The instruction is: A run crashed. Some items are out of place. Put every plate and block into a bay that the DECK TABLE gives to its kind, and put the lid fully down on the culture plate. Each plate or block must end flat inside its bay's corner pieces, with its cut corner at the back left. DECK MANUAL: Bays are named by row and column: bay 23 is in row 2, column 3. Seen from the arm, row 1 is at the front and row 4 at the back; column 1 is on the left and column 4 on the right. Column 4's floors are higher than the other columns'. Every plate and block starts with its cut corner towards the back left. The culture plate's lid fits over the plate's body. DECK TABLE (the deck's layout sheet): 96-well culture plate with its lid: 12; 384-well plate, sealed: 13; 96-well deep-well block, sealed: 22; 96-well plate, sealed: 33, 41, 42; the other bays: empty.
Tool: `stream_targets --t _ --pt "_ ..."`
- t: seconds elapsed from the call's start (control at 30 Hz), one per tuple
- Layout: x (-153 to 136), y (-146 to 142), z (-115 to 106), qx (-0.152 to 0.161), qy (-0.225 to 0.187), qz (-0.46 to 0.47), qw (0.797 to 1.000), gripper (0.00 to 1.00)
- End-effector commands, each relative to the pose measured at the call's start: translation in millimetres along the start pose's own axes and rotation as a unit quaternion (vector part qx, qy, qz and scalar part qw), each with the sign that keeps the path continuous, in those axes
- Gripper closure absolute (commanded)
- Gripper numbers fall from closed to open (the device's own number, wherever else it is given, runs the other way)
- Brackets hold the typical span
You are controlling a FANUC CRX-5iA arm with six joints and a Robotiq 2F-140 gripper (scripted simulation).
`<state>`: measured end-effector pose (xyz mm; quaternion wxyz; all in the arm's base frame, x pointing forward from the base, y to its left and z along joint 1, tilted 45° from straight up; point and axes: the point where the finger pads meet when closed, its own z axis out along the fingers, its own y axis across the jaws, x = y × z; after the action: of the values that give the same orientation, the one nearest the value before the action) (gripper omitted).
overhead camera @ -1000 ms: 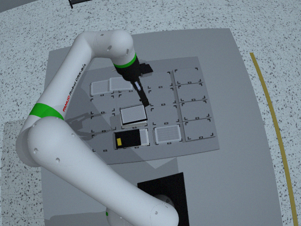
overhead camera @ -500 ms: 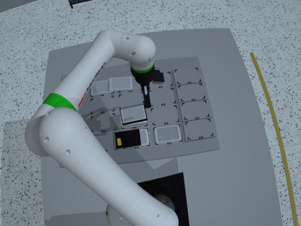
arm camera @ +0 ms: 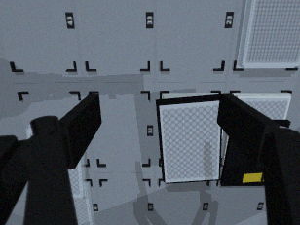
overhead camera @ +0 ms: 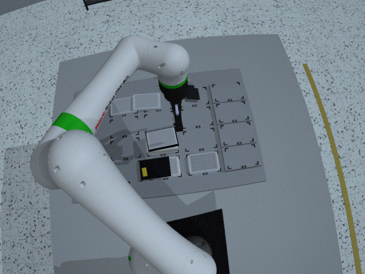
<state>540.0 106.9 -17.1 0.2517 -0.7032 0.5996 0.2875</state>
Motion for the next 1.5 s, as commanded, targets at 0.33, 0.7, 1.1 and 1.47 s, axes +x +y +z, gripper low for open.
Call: stream_targets --t 0.33,0.7,1.1,1.47 --pt "-8.8 38.4 -0.1 0.001 0.0 0.0 1.0 0.0" --pt "-18.8 81.3 1.0 0.001 0.0 0.0 1.0 0.0" --pt "-27.9 120.2 2.0 0.001 0.0 0.0 1.0 0.0" --pt "-36.0 155.3 2.9 0.001 0.0 0.0 1.0 0.0"
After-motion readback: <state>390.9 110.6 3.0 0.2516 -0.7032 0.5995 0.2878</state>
